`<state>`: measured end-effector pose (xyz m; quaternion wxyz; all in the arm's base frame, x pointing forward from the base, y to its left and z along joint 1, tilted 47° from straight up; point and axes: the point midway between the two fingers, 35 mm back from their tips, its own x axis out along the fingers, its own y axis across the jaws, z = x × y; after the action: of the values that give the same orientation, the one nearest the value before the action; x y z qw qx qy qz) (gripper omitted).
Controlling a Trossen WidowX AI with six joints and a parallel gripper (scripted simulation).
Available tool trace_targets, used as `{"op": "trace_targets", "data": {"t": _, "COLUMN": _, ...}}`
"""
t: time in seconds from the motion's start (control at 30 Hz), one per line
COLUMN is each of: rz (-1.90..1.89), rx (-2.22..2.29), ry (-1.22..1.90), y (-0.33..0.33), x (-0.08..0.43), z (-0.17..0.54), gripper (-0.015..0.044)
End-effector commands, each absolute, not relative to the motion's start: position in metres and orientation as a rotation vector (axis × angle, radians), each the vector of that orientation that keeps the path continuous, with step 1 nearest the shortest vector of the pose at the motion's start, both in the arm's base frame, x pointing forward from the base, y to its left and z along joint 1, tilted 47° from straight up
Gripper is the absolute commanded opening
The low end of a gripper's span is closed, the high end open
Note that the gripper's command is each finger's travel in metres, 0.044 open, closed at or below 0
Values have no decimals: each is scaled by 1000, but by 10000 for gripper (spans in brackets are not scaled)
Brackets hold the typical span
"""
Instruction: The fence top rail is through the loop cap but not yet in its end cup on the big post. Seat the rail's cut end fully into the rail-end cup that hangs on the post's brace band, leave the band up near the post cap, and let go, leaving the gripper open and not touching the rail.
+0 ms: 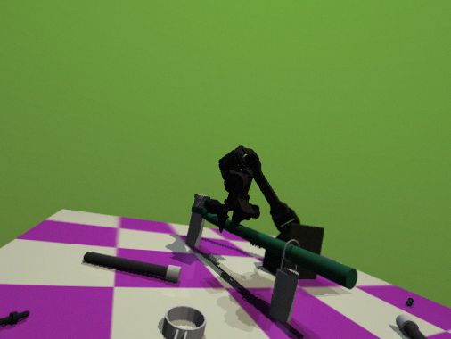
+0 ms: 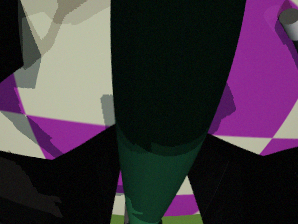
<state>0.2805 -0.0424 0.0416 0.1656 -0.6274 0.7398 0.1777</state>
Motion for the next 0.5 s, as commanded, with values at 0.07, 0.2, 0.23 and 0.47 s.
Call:
{"op": "trace_targets", "data": {"t": 0.07, "rz": 500, "rx": -1804, "ry": 2104, "y": -43, "x": 281, "z": 46, "gripper": 0}}
{"op": "trace_targets", "data": {"t": 0.2, "rz": 500, "rx": -1804, "ry": 2104, "y": -43, "x": 281, "z": 46, "gripper": 0}}
{"op": "trace_targets", "data": {"t": 0.23, "rz": 500, "rx": -1804, "ry": 2104, "y": -43, "x": 281, "z": 46, "gripper": 0}}
{"op": "trace_targets", "data": {"t": 0.47, "rz": 505, "rx": -1791, "ry": 2106, "y": -43, "x": 281, "z": 43, "gripper": 0}}
